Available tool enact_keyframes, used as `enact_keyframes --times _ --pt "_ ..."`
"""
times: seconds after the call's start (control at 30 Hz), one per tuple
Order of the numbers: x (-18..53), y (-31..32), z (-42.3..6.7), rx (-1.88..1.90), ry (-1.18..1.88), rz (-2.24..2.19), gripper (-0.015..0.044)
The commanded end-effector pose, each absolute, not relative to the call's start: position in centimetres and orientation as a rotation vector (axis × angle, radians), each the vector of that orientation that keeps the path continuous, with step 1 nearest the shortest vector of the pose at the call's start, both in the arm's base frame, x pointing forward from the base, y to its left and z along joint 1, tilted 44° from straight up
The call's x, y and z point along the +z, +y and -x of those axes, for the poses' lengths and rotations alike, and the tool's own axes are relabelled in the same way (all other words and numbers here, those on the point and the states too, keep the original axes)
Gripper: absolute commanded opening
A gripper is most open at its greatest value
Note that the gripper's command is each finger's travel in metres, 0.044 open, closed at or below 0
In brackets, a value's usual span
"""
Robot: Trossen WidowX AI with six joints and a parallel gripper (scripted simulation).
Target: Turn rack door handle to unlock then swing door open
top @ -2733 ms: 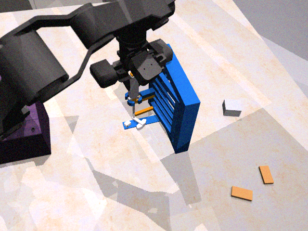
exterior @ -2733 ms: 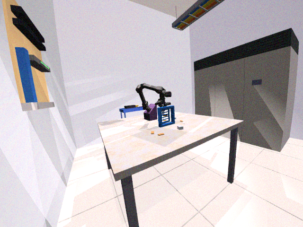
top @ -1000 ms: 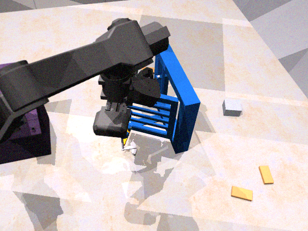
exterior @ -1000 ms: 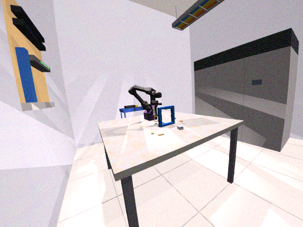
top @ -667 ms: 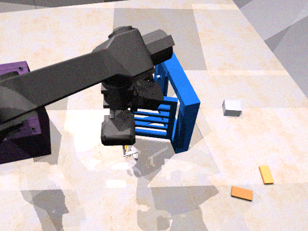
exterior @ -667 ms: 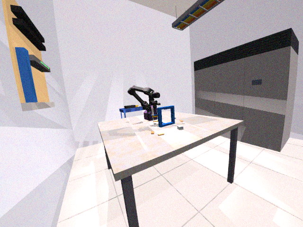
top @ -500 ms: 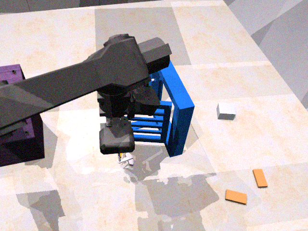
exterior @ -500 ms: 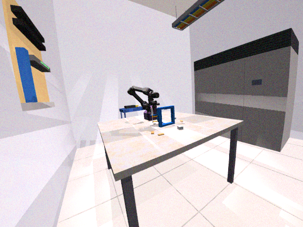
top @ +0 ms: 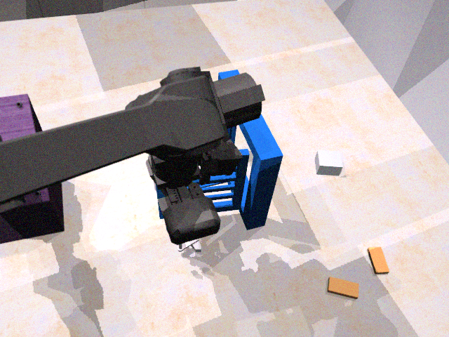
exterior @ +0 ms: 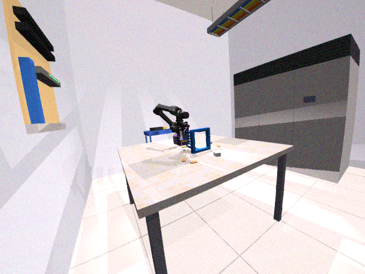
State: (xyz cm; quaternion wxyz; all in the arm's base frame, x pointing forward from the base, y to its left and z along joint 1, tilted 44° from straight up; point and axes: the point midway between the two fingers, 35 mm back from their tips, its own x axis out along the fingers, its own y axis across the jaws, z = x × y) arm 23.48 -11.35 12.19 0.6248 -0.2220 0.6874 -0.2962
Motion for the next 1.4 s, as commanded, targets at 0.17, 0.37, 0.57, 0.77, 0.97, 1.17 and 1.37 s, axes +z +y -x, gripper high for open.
enact_keyframes --times 0.17,0.37,0.57,0.77,0.97,1.17,1.37 --pt "13.3 -12.6 -23.9 -0.584 1.626 0.609 0.0014" --pt "13.3 -12.7 -23.9 -0.582 1.627 0.611 0.0014" --pt "13.3 -12.7 -23.9 -0.582 1.627 0.611 0.0014" --pt "13.3 -12.7 -23.9 -0.582 1.627 0.611 0.0145" --pt "13.3 -12.7 -23.9 -0.582 1.627 0.611 0.0286" --pt "13.8 -12.2 -24.1 -0.582 1.627 0.609 0.0286" --pt "14.4 -11.6 -24.3 -0.581 1.626 0.607 0.0286"
